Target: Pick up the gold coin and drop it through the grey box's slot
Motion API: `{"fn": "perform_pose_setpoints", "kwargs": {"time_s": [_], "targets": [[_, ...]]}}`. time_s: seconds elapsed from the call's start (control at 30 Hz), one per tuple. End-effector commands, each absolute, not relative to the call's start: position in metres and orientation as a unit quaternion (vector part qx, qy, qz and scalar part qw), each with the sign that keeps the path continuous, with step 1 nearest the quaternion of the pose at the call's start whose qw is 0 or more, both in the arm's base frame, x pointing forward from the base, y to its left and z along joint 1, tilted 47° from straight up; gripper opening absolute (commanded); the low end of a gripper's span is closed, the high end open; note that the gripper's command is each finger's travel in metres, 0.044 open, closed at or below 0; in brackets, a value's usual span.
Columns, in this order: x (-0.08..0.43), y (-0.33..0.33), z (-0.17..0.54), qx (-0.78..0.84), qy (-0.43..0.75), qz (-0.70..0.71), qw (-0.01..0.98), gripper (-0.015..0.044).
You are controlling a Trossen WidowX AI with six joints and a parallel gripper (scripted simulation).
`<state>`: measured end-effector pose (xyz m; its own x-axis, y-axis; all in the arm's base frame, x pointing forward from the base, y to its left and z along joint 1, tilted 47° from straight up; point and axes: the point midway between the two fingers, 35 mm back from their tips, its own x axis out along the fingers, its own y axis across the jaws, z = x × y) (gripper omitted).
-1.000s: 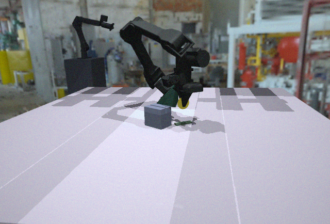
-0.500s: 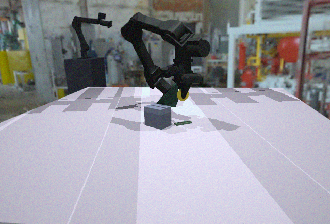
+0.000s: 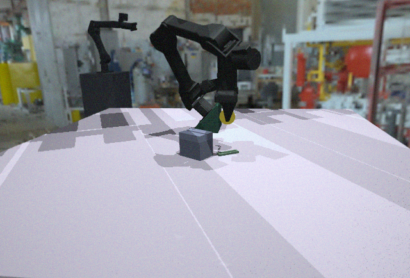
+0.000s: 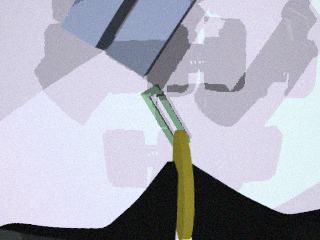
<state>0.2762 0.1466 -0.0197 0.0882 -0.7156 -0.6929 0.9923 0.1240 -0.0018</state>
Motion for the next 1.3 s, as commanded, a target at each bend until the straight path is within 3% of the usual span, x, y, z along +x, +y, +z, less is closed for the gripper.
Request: {"fn": "perform_pose_setpoints", "kwargs": {"time_s": [0.0, 0.47, 1.27], "targets": [[0.275, 0.147, -0.019, 0.289, 0.244, -0.631, 0.677, 0.0], [0.274, 0.147, -0.02, 0.435, 0.095, -0.67, 0.594, 0.0], [0.292, 0.118, 0.014, 0.437, 0.093, -0.67, 0.593, 0.0]]}}
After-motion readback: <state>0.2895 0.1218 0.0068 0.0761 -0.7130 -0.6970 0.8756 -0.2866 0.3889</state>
